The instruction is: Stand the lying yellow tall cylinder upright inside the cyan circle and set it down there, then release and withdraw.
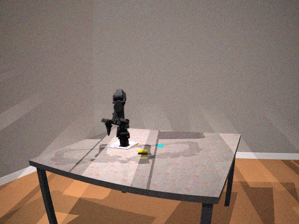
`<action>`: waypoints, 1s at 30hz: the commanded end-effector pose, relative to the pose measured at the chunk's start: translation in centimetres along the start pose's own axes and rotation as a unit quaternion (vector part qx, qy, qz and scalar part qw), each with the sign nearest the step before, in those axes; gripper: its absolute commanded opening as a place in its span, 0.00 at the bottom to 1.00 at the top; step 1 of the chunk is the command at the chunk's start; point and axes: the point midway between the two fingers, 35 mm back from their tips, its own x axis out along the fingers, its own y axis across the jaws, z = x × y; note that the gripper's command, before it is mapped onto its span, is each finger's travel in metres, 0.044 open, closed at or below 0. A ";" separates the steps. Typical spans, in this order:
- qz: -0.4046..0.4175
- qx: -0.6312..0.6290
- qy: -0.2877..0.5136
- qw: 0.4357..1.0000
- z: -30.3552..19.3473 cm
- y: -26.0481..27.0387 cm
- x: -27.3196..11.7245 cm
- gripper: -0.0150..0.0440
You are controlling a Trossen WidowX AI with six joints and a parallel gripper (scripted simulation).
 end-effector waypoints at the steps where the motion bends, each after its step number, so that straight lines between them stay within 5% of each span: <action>1: 0.040 -0.087 -0.028 0.995 2.4 5.2 -0.9 0.78; 14: 0.156 -0.359 -0.071 0.917 3.2 22.5 -4.2 0.78; 21: 0.161 -0.373 -0.072 0.911 3.0 23.4 -4.2 0.78; 30: 0.161 -0.373 -0.072 0.911 3.1 27.0 5.8 0.78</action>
